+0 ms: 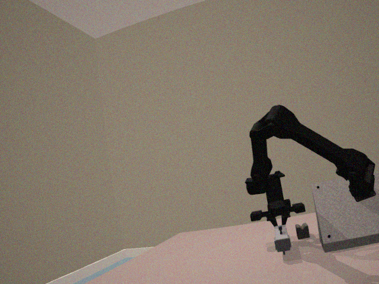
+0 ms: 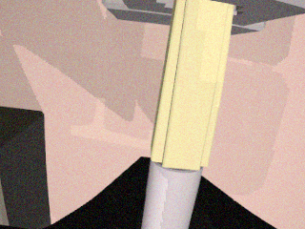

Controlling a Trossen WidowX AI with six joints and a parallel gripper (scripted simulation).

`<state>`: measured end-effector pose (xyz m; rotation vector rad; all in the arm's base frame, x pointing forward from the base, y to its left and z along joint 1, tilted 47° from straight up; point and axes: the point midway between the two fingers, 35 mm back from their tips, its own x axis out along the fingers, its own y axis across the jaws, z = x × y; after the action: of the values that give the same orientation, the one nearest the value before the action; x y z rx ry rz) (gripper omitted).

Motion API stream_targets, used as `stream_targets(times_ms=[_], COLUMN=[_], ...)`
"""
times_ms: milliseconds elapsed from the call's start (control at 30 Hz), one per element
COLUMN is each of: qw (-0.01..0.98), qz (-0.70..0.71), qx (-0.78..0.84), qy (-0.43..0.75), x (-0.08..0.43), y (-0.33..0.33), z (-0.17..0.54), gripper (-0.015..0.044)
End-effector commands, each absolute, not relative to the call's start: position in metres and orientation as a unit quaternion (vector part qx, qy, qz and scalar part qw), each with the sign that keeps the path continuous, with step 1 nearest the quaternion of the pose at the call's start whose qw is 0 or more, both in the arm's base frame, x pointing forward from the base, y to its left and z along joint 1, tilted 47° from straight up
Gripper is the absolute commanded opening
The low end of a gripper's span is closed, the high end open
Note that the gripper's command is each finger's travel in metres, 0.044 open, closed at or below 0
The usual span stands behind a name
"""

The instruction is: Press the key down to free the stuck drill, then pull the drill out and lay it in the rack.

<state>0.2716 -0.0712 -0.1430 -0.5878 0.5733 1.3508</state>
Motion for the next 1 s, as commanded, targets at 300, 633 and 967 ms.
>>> stream_targets(times_ms=[300, 633, 967], qw=[0.703, 0.703, 0.704], qz=[0.607, 0.607, 0.606], qx=[-0.265, -0.266, -0.268], qy=[0.258, 0.258, 0.257], x=[0.271, 0.272, 0.273], y=[-0.079, -0.078, -0.073], z=[-0.150, -0.150, -0.148], gripper=[0.0079, 0.0341, 0.0440])
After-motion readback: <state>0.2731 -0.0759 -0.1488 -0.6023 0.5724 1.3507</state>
